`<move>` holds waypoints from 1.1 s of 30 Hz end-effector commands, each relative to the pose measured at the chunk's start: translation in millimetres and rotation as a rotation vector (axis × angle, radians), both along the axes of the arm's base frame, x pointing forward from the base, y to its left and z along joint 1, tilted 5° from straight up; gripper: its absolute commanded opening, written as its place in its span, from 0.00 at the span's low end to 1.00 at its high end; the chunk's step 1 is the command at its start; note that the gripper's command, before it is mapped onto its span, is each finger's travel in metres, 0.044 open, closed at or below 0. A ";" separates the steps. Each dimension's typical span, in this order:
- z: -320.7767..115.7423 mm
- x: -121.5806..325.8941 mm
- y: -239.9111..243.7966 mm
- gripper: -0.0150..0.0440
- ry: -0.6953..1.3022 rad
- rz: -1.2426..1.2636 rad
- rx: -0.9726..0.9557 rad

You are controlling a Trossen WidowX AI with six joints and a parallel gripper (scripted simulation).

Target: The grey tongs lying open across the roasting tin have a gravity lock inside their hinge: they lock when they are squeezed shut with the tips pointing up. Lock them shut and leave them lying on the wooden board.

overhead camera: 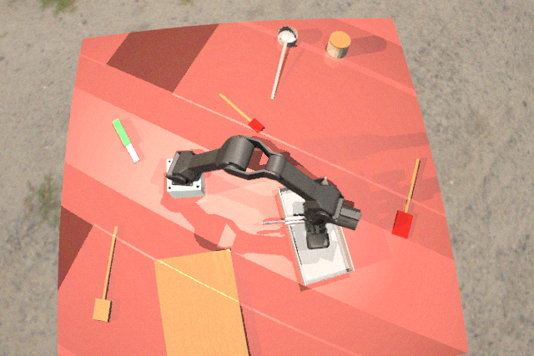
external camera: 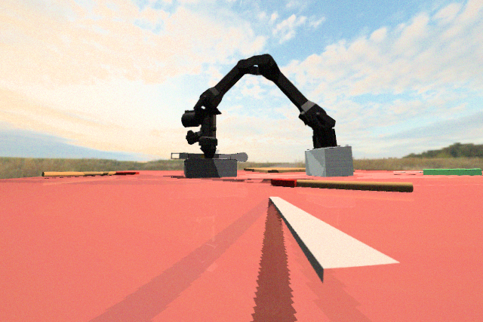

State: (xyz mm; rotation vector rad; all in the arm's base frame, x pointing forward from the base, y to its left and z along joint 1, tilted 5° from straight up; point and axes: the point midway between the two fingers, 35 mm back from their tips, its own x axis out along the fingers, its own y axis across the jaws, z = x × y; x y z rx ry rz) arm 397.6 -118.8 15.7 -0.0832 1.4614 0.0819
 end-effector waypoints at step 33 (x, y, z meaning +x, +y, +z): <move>94.5 -20.4 -28.8 0.00 0.002 0.122 -0.014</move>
